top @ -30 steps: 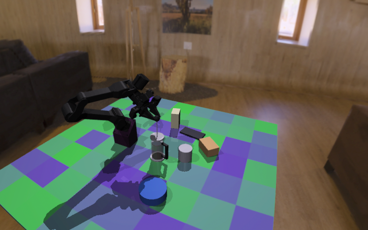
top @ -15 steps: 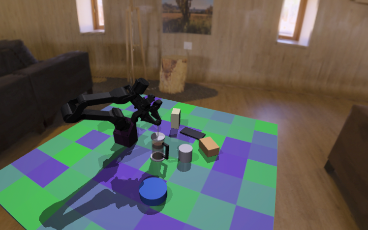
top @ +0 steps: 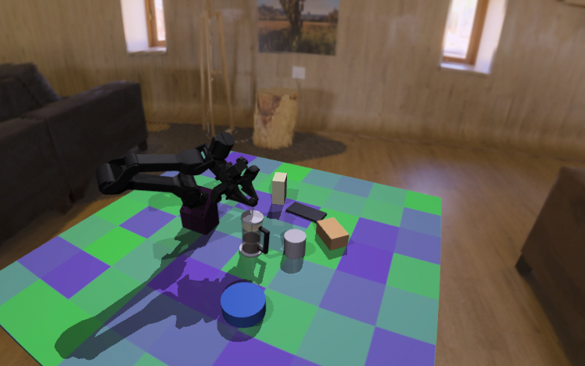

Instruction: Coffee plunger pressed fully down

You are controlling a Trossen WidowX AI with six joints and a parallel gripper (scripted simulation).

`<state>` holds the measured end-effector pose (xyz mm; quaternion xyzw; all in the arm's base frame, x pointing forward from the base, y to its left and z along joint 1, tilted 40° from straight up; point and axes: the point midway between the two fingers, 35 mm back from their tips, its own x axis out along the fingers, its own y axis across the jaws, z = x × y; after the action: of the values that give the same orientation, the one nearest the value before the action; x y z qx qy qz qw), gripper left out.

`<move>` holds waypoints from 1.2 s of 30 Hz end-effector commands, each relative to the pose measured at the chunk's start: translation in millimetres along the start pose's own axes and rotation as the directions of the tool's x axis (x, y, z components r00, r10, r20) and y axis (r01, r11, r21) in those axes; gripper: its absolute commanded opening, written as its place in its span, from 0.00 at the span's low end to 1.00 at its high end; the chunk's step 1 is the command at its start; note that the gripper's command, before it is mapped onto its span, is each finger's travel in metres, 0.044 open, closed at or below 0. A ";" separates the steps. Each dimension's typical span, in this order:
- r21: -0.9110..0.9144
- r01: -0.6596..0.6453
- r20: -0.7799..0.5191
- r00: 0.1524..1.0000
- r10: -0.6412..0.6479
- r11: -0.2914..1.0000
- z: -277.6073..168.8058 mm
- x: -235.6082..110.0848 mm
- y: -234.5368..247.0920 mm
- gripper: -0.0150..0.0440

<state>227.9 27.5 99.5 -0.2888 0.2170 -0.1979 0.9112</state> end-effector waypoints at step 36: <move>-0.021 -0.002 0.005 1.000 0.003 1.000 -16.6 23.8 0.3 0.46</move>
<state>239.2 11.1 83.3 -0.2920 0.2109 -0.1924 0.9128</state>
